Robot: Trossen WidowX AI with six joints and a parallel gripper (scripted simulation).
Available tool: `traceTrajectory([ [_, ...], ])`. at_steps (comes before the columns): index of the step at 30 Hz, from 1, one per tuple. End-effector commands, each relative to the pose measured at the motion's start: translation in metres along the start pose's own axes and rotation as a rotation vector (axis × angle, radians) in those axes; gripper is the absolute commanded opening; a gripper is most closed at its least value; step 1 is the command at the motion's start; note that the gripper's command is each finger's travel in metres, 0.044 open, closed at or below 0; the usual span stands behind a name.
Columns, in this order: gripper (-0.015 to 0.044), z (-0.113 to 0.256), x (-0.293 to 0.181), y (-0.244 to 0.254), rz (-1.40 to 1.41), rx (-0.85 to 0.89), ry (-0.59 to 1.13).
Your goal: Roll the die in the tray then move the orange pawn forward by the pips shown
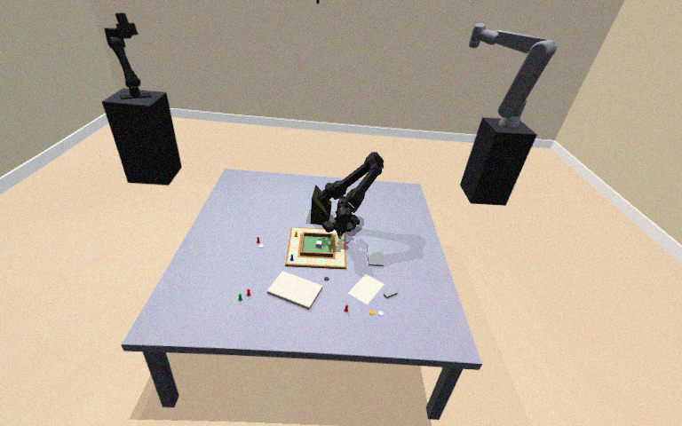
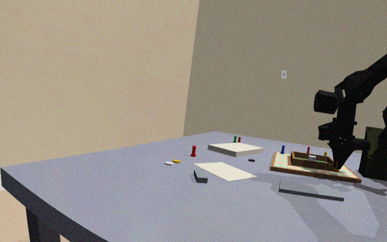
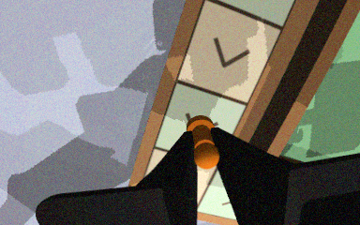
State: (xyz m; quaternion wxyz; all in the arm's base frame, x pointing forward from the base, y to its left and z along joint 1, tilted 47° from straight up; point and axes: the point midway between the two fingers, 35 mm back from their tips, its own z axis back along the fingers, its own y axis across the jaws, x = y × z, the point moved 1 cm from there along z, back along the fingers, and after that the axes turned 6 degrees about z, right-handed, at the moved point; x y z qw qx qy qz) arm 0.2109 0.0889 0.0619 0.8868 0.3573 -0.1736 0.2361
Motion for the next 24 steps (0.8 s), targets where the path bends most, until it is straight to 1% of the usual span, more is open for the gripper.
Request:
traceTrajectory([
  [1,0.0,-0.007,-0.001,0.0,-0.007,0.001,0.002],
  [3,0.0,-0.009,-0.001,0.0,-0.007,0.002,0.002],
  [13,0.0262,-0.003,0.0,0.0,0.0,0.002,0.0],
  [14,0.0289,0.003,0.0,-0.001,-0.001,0.0,0.002],
  [17,0.0367,0.037,0.0,-0.001,-0.006,-0.002,0.004],
  [20,0.044,0.045,0.0,0.0,-0.007,0.0,0.003],
  [24,0.044,0.05,-0.001,-0.002,-0.013,-0.004,0.005],
])
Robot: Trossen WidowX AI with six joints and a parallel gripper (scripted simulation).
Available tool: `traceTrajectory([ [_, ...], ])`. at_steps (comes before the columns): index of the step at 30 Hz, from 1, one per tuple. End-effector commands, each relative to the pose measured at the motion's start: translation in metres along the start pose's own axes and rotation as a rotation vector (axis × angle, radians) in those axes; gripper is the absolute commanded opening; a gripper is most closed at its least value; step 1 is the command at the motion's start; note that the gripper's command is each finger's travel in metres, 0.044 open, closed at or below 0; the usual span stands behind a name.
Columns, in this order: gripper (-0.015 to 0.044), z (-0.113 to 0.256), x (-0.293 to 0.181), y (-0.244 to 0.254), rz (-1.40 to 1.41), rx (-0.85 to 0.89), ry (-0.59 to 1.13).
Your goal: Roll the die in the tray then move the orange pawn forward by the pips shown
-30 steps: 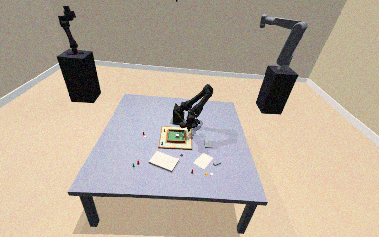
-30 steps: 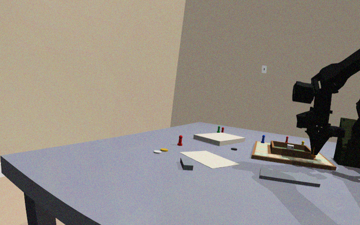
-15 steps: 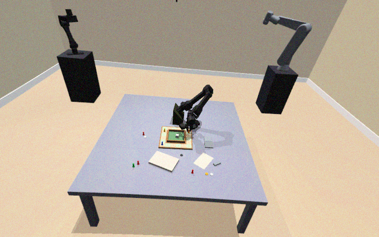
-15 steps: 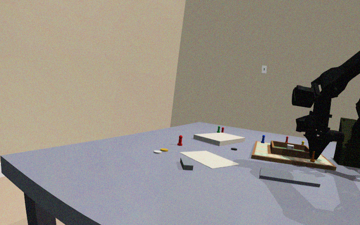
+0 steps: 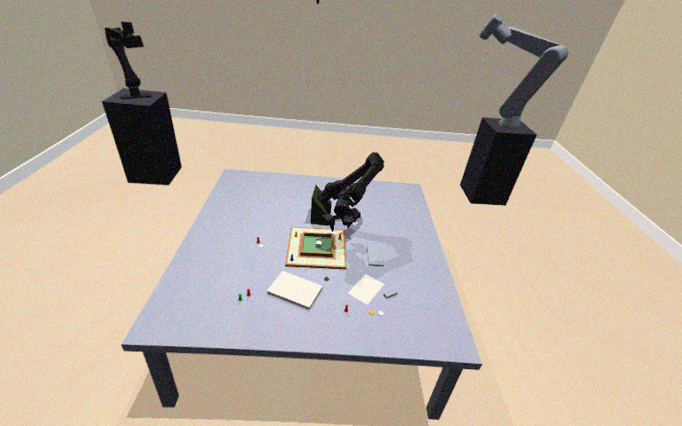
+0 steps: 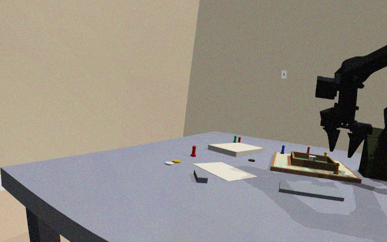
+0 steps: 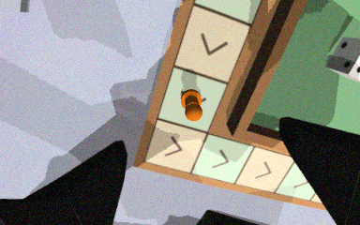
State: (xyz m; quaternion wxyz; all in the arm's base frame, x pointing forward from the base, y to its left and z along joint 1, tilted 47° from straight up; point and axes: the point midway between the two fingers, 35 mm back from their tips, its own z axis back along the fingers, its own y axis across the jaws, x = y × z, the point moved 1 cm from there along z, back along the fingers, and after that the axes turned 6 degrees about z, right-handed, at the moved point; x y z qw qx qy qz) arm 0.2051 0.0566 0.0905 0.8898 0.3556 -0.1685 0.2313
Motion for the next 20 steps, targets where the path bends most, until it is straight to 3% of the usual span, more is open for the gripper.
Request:
traceTrajectory([
  [1,0.044,0.009,-0.002,-0.005,-0.019,-0.007,0.0],
  [14,0.044,0.081,-0.09,-0.073,-0.469,-0.004,0.006],
  [20,0.044,0.075,-0.082,-0.072,-0.445,-0.019,0.005],
])
